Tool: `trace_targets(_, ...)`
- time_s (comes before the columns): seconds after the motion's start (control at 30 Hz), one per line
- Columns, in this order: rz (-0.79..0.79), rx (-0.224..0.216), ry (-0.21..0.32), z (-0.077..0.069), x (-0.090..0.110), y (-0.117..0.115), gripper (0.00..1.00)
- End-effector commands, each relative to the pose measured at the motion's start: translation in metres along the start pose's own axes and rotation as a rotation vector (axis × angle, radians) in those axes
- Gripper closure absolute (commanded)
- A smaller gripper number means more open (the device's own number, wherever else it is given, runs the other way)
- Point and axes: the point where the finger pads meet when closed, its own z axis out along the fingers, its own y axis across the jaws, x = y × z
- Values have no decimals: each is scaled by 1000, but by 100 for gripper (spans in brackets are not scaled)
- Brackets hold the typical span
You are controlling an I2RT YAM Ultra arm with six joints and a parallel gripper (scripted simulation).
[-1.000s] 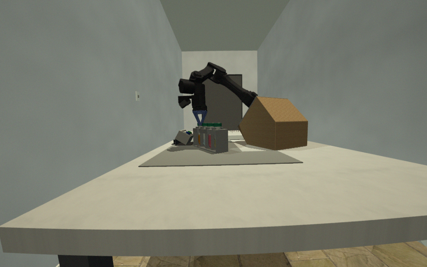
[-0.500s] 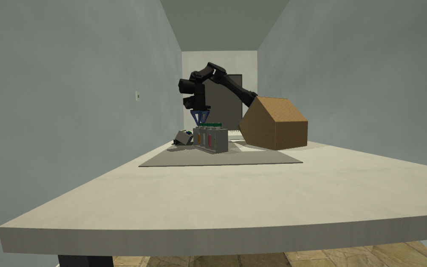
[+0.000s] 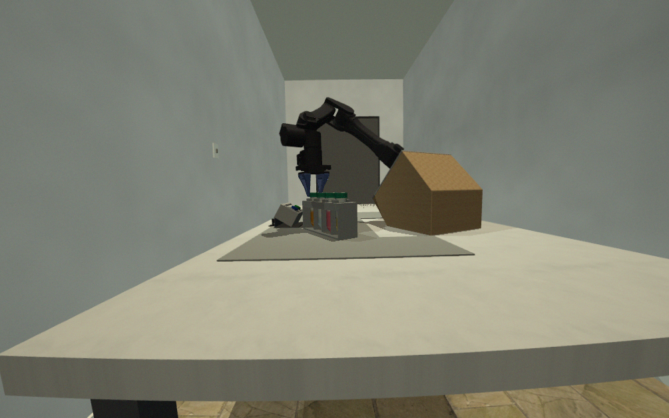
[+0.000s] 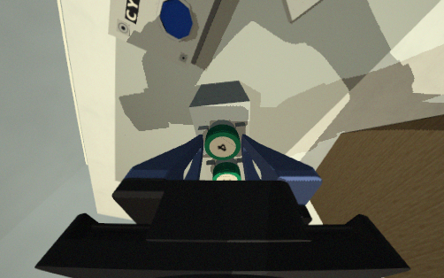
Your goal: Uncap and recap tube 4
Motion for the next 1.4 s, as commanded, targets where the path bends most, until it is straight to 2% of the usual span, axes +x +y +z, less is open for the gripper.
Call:
trace_targets(0.0, 59, -52, 6, -14, 0, 10, 51)
trace_targets(0.03, 38, -22, 2, -7, 1, 4, 51)
trace_targets(0.37, 38, -22, 2, -7, 1, 4, 51)
trace_targets(0.4, -47, -41, 2, -16, -1, 7, 51)
trace_targets(0.5, -296, -42, -3, -16, -1, 8, 51)
trace_targets(0.6, -458, -43, -7, -16, -1, 8, 51)
trace_targets(0.7, -545, -43, -9, -16, -1, 8, 51)
trace_targets(0.73, -628, -43, -10, -16, -1, 8, 51)
trace_targets(0.8, -628, -43, -10, -16, -1, 8, 51)
trace_targets(0.87, -795, -42, -14, -16, -1, 8, 51)
trace_targets(0.9, -795, -42, -14, -16, -1, 8, 51)
trace_targets(0.97, -942, -38, -16, -15, -1, 7, 51)
trace_targets(1.07, -1051, -34, -17, -13, 1, 4, 51)
trace_targets(1.1, -1134, -32, -18, -13, 1, 3, 51)
trace_targets(1.13, -1138, -30, -17, -12, 1, 2, 51)
trace_targets(1.17, -1223, -28, -17, -12, 2, 1, 51)
trace_targets(1.2, -1225, -26, -16, -11, 2, 0, 51)
trace_targets(1.27, -1362, -25, -18, -11, 2, 1, 51)
trace_targets(1.37, -1383, -34, -24, -13, 1, 4, 51)
